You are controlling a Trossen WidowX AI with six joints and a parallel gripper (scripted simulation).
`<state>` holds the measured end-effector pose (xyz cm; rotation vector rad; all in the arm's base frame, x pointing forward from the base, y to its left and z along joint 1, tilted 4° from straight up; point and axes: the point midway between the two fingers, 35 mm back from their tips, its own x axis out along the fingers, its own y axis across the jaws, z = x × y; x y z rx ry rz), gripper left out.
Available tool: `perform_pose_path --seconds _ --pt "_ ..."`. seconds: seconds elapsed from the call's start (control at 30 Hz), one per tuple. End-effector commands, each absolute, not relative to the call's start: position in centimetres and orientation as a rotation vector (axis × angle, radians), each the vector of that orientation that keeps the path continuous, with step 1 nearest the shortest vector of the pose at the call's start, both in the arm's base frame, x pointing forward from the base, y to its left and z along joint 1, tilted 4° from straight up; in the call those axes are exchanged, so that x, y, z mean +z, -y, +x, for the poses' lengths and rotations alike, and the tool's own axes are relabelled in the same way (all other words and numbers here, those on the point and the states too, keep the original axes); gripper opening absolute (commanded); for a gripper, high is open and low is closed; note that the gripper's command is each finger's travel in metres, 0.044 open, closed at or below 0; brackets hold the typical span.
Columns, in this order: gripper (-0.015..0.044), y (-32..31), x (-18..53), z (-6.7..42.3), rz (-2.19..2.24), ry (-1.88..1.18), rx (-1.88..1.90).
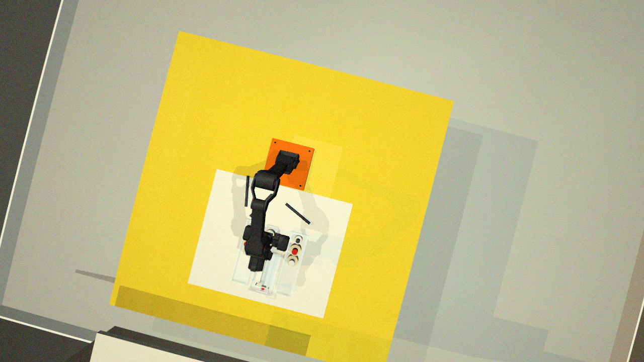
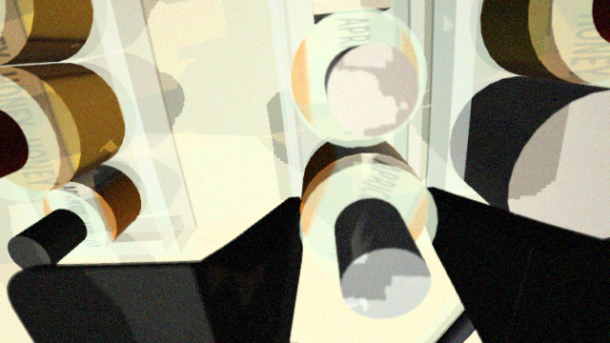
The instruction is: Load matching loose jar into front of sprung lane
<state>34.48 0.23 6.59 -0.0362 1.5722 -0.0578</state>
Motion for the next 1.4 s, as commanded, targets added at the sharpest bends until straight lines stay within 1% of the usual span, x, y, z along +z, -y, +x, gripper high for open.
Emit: perform_pose_path --seconds 0.0,1.37 --pt "0.0 -0.2 6.2 34.8 -0.043 -1.562 -0.056" --pt "0.0 -0.1 5.0 34.6 -0.043 -1.562 -0.056"
